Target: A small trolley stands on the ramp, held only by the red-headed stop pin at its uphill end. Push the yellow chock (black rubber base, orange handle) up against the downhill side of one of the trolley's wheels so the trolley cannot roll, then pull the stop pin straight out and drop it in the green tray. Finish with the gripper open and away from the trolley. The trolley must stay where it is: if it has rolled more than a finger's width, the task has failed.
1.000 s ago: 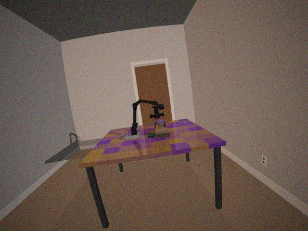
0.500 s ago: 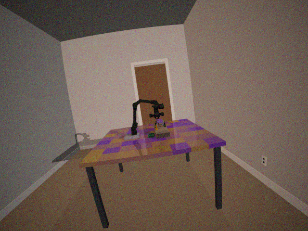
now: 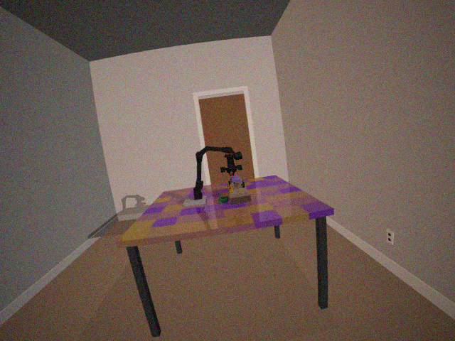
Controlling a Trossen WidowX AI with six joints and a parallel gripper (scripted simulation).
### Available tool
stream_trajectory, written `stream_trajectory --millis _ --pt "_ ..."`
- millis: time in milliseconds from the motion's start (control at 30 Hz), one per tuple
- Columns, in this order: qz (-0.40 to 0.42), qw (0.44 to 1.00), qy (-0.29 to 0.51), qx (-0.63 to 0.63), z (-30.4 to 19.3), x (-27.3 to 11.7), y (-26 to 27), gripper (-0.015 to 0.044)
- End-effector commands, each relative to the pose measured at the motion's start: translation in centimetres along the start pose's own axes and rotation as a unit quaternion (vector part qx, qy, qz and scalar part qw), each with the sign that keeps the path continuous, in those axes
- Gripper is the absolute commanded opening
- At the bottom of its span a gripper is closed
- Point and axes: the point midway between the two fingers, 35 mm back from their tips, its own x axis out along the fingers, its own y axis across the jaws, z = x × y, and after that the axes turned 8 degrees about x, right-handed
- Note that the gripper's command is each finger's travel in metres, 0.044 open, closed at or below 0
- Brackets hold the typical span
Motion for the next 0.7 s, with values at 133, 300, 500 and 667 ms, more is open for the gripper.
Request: stream_trajectory --millis 133,300,500,667 --pt "0.002 1.000 0.002 -0.004 -0.2 -0.8 0.0 0.0000" --pt "0.002 1.000 0.002 -0.004 -0.2 -1.1 0.0 0.0000" --pt "0.002 1.000 0.002 -0.004 -0.3 -1.5 0.0 0.0000" --pt "0.002 1.000 0.002 -0.004 -0.4 -1.8 0.0 0.0000"
